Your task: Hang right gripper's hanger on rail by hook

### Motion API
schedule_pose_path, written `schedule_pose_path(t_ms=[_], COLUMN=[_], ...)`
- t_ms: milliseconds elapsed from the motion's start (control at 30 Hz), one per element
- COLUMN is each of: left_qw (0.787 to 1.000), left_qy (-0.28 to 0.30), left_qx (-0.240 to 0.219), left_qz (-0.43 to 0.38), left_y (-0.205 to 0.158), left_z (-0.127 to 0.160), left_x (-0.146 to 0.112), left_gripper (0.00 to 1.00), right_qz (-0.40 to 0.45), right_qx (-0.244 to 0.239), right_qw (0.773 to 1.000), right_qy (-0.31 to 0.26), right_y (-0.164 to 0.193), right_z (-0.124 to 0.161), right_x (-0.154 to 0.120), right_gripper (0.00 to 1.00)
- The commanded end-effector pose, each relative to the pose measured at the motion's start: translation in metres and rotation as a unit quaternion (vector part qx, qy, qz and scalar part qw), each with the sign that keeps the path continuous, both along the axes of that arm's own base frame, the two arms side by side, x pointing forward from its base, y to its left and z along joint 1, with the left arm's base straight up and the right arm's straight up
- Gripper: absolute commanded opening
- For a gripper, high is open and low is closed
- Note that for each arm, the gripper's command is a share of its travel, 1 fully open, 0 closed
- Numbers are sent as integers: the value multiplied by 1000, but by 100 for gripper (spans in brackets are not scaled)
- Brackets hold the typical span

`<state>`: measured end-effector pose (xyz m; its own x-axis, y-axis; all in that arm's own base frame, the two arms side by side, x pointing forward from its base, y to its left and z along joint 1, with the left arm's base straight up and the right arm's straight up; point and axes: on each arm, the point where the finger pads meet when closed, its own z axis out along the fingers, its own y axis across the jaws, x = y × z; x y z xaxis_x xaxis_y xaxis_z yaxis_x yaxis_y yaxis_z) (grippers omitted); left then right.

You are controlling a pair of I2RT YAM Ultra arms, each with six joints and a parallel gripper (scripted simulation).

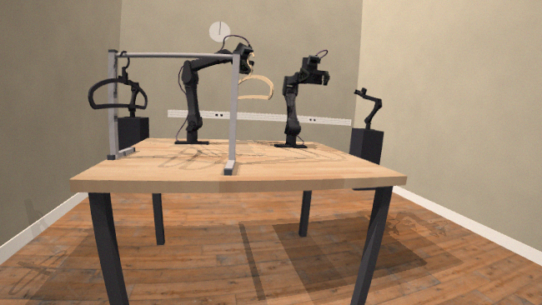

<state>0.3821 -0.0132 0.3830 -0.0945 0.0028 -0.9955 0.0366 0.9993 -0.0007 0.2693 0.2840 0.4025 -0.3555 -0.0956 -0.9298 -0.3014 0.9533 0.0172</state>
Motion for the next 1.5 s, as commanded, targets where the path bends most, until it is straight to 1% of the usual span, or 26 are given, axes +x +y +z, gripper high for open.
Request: schedule_pose_path(t_ms=[0,33,100,133,233,367,467,533,567,600,667,700,767,833,933,1067,1100,1133,1333,1467], left_qw=[998,996,996,994,981,961,942,927,919,911,911,902,884,869,851,841,840,840,840,840], left_qy=[31,39,39,50,75,96,104,109,112,115,115,119,124,125,124,118,110,109,109,109], left_qx=[4,6,6,8,18,29,40,47,51,55,55,61,69,75,78,78,73,73,73,73], left_qz=[-60,-80,-80,-101,-175,-259,-318,-356,-374,-392,-392,-412,-446,-473,-504,-523,-526,-527,-527,-527], left_y=[-42,-56,-56,-71,-119,-164,-190,-203,-208,-213,-213,-216,-221,-223,-225,-225,-227,-227,-227,-227], left_z=[10,13,13,14,23,35,46,53,56,59,59,62,67,72,78,84,89,90,90,90], left_x=[-15,-21,-21,-27,-55,-96,-131,-156,-168,-180,-180,-195,-220,-239,-260,-272,-274,-274,-274,-274], left_gripper=[100,100,100,100,100,100,100,100,100,100,100,100,100,100,100,100,100,100,100,100], right_qz=[-23,-27,-27,-31,-47,-68,-104,-130,-146,-160,-160,-174,-203,-227,-246,-245,-246,-245,-244,-249], right_qx=[43,46,46,49,52,52,-5,-55,-58,-36,-36,-21,3,-1,1,-3,-1,-11,-12,-10], right_qw=[999,998,998,998,997,996,995,990,988,986,986,985,979,974,969,969,969,969,970,968], right_qy=[-19,-19,-19,-19,-14,-6,-1,0,3,-1,-1,0,-7,-5,-6,-3,-4,1,1,-1], right_y=[-21,-27,-27,-35,-58,-90,-126,-149,-156,-158,-158,-163,-176,-189,-200,-202,-203,-202,-203,-203], right_z=[8,3,3,-5,-31,-66,-100,-117,-122,-120,-120,-119,-108,-116,-119,-122,-118,-120,-112,-103], right_x=[-1,-3,-3,-5,-12,-21,-24,-22,-20,-16,-16,-13,-10,-9,-9,-9,-9,-9,-10,-9], right_gripper=[1,1,1,1,1,1,1,1,1,1,1,1,1,1,1,1,1,1,1,1])
